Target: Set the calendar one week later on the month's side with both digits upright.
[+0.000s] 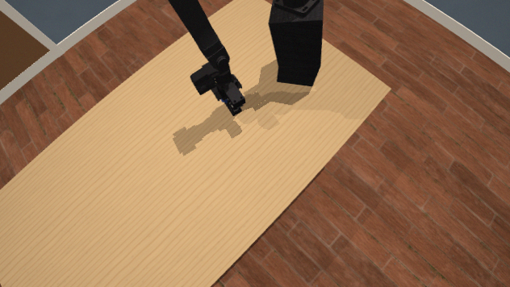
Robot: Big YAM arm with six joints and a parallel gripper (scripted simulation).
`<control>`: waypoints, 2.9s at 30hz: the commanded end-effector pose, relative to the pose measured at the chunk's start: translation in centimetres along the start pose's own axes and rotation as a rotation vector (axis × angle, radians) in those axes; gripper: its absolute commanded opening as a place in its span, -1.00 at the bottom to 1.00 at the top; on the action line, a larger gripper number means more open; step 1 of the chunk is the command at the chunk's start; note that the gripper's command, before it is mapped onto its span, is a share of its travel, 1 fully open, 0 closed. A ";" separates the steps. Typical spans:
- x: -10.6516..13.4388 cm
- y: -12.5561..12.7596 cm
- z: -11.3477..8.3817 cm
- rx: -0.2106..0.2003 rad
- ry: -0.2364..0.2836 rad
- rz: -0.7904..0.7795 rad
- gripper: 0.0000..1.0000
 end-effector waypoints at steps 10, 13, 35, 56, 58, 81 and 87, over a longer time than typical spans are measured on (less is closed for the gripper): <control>-0.4 0.0 -0.7 0.005 -0.003 -0.002 -0.47; -0.3 -0.1 -0.9 0.007 -0.003 -0.002 -0.47; -0.2 -0.3 -9.2 0.013 -0.001 0.005 -0.47; -10.9 -2.6 -7.7 -0.003 -0.001 0.272 -0.47; -10.9 -2.6 -7.7 -0.003 -0.001 0.272 -0.47; -12.0 -3.1 -7.1 0.017 -0.008 0.341 -0.47; -12.0 -3.0 -5.4 0.014 -0.007 0.326 -0.47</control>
Point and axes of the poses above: the point where the finger pads meet when closed, its own z axis out along the fingers, its own y axis across the jaws, x = y × z, the point moved 9 cm from there along -z, back along the fingers, and after that the axes turned 11 degrees about -z, right-handed, at the moved point
